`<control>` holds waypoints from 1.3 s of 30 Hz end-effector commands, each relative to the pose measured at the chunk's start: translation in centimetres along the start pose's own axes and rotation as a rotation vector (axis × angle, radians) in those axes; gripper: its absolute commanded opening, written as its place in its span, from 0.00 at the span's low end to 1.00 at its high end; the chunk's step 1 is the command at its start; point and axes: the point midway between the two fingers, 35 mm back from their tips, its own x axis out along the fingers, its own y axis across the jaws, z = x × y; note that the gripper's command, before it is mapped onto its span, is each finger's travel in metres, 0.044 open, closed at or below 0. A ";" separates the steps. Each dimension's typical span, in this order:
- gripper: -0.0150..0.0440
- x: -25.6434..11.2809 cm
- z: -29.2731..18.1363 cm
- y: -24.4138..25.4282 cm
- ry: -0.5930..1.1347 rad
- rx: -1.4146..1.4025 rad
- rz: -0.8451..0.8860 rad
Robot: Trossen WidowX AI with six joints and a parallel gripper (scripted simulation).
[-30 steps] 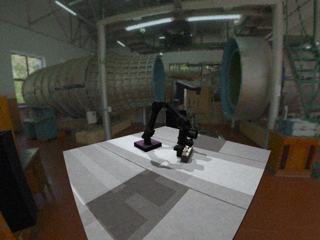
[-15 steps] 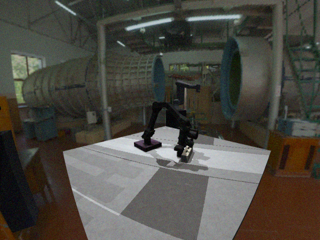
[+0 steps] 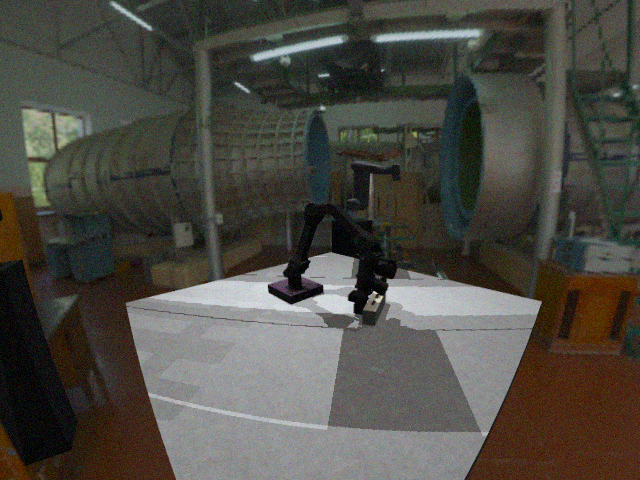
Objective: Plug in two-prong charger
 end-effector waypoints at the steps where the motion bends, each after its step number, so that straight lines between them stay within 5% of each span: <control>1: 0.57 0.0 0.0 0.0 -0.002 0.000 0.000; 11: 1.00 0.0 0.0 0.0 -0.003 0.000 0.000; 39: 1.00 0.1 -0.6 0.0 -0.023 0.000 -0.001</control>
